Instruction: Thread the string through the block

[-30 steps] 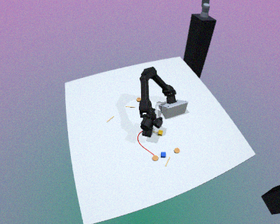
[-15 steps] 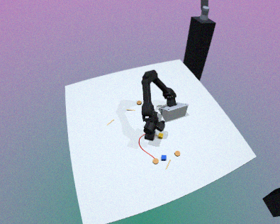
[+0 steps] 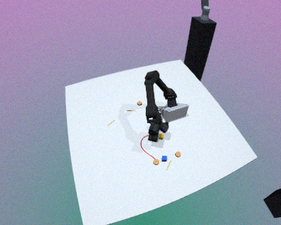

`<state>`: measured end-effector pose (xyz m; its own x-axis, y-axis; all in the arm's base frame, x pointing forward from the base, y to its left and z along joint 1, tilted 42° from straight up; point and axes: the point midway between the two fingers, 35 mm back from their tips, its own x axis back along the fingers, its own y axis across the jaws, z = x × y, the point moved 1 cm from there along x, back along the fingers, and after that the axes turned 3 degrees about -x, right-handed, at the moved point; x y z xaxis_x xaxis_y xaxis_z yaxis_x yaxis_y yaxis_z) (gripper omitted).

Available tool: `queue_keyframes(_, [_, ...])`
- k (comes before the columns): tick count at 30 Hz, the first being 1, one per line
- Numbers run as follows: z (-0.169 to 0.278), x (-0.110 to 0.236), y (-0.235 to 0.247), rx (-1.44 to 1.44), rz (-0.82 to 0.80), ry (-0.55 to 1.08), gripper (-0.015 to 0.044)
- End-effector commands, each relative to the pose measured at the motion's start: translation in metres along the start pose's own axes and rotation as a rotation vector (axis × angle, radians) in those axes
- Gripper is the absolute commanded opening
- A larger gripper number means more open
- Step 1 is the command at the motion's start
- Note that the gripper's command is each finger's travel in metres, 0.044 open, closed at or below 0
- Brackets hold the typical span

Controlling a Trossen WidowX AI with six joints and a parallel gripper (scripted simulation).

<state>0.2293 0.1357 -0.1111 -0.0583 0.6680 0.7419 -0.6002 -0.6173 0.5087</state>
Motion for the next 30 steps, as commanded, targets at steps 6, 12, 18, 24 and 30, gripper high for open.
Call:
queue_keyframes(6, [-0.014,-0.001,0.002,-0.003,-0.004,-0.004,0.0])
queue_keyframes(12, [-0.023,-0.001,0.002,-0.002,-0.004,-0.004,0.0])
queue_keyframes(18, [-0.022,0.001,0.002,0.003,0.0,-0.001,0.0053])
queue_keyframes(24, [-0.022,0.003,0.001,0.003,0.0,-0.001,0.0122])
queue_keyframes(30, [-0.021,0.078,0.001,0.003,-0.001,-0.003,0.0122])
